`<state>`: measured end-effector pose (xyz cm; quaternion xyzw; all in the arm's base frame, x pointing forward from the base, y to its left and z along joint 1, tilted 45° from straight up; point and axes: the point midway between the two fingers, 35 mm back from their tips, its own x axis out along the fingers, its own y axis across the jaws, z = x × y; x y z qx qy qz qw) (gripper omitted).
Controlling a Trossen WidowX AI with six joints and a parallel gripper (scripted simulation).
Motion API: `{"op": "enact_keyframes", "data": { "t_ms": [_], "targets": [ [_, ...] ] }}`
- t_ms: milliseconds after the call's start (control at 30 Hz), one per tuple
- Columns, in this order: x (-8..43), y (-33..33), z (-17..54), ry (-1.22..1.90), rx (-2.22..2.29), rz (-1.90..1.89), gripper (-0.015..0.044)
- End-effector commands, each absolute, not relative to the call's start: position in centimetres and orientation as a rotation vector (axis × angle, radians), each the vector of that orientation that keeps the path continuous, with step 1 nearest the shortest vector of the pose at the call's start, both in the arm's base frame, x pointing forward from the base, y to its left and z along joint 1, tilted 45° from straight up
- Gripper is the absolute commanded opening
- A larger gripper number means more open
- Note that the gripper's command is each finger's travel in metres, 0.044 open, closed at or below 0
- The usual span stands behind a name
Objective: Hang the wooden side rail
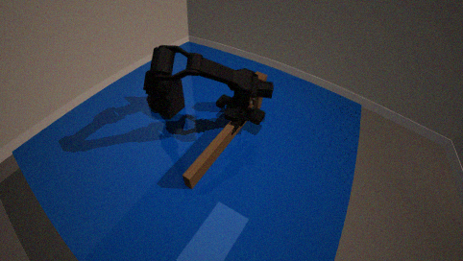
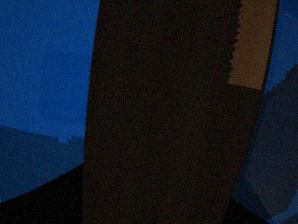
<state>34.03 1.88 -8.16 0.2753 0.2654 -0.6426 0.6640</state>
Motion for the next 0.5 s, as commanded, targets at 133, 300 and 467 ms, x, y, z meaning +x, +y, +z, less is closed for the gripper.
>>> {"op": "enact_keyframes", "data": {
  "t_ms": [133, 300, 467],
  "targets": [
    [34.08, 1.92, -8.12, 0.597, 0.628, -1.456, 0.0],
    [34.08, 1.97, -8.06, 0.597, 0.628, -1.456, 0.0],
    [34.07, 2.03, -8.0, 0.597, 0.628, -1.456, 0.0]
  ]
}}
